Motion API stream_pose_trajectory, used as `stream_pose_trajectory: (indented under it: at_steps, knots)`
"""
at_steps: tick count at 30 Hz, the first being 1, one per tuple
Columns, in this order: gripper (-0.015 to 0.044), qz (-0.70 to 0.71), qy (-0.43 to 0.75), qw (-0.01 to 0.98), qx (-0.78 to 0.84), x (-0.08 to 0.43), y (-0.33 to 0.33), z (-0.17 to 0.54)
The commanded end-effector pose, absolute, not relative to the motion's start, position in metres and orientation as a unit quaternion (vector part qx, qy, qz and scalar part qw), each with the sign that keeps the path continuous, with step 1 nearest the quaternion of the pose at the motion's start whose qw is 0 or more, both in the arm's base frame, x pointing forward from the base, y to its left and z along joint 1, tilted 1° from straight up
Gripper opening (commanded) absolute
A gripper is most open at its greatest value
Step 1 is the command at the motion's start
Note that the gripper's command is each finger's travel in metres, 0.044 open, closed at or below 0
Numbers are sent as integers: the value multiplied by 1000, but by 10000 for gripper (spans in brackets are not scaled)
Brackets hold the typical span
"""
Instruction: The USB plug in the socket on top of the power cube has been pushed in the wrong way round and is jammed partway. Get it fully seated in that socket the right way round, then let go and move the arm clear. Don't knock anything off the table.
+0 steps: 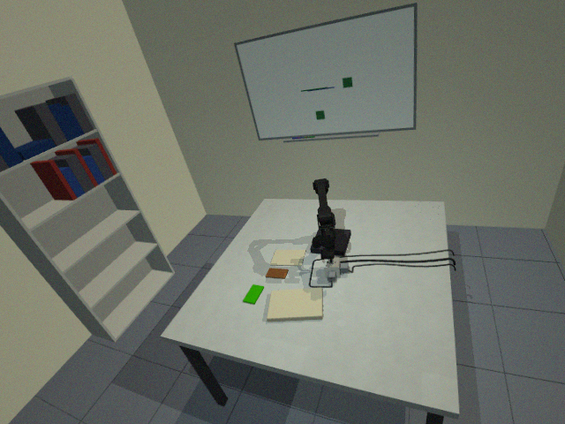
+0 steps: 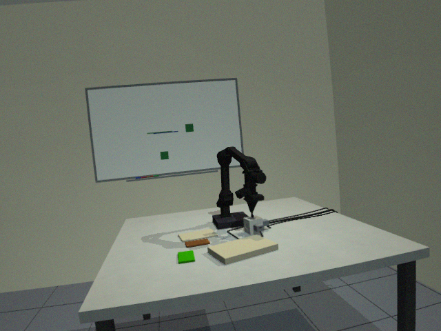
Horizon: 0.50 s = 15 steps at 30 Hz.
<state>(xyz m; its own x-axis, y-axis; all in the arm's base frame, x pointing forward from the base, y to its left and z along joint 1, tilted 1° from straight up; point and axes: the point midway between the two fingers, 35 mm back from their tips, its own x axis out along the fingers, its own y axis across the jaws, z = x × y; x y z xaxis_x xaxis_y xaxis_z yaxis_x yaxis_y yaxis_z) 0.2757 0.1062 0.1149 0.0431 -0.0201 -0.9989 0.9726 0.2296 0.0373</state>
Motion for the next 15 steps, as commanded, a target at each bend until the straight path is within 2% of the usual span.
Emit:
stream_pose_trajectory:
  at_steps: [1, 15]
  knots:
    - [0, -437, 536, 571, 443, 276, 106, 114]
    - [0, -437, 536, 571, 443, 276, 106, 112]
